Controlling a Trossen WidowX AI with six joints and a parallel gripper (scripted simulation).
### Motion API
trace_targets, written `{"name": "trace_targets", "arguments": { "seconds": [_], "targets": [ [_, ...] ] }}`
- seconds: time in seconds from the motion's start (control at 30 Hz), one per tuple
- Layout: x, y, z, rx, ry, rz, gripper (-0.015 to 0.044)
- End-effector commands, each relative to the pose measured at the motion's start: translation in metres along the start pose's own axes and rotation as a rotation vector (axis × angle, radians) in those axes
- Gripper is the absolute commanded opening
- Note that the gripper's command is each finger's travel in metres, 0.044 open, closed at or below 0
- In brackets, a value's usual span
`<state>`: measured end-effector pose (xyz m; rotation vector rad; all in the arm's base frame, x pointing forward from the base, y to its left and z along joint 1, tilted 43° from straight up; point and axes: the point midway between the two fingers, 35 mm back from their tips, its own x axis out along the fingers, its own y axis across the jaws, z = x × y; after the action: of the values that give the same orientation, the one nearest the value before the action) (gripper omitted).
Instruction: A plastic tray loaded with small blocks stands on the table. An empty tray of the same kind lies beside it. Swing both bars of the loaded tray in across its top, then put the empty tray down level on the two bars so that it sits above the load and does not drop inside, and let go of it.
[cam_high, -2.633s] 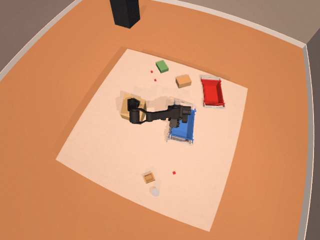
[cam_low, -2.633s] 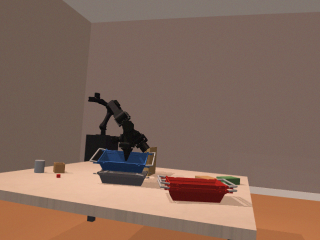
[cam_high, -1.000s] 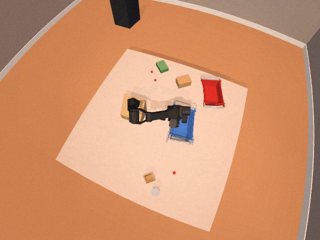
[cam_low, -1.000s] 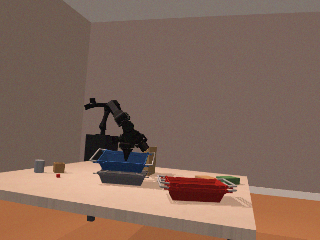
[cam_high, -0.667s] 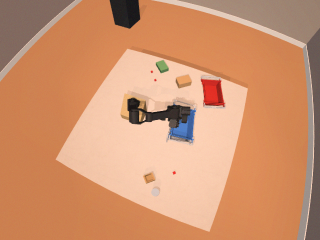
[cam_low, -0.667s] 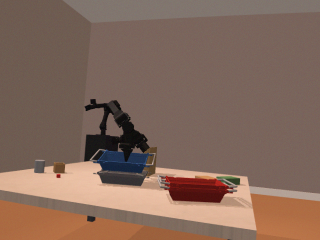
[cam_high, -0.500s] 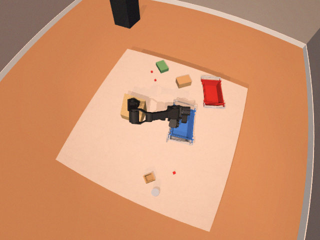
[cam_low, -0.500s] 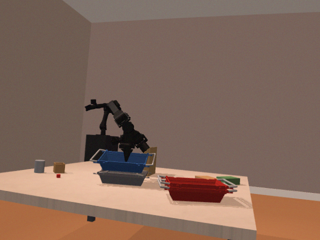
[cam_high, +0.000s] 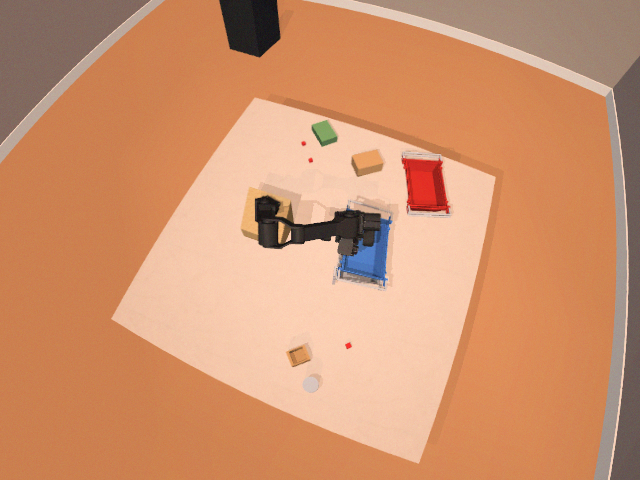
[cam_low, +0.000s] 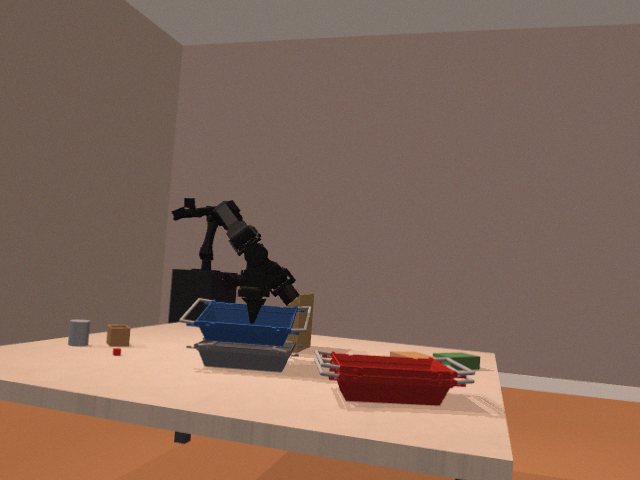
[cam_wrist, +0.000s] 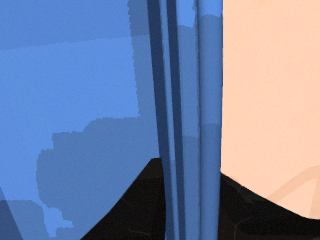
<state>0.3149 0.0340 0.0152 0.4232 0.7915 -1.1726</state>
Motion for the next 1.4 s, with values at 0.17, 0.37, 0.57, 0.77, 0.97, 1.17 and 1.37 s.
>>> {"name": "trace_targets", "arguments": {
  "seconds": [0.17,0.37,0.57,0.77,0.97,1.17,1.37],
  "targets": [
    [0.006,-0.005,0.001,-0.006,-0.001,-0.025,0.0],
    [0.006,-0.005,0.001,-0.006,-0.001,-0.025,0.0],
    [0.006,-0.005,0.001,-0.006,-0.001,-0.025,0.0],
    [0.006,-0.005,0.001,-0.006,-0.001,-0.025,0.0],
    [0.006,-0.004,0.001,-0.002,-0.001,-0.011,0.0],
    [0.013,-0.009,0.001,-0.006,-0.001,-0.026,0.0],
    [0.013,-0.009,0.001,-0.006,-0.001,-0.026,0.0]
  ]
}}
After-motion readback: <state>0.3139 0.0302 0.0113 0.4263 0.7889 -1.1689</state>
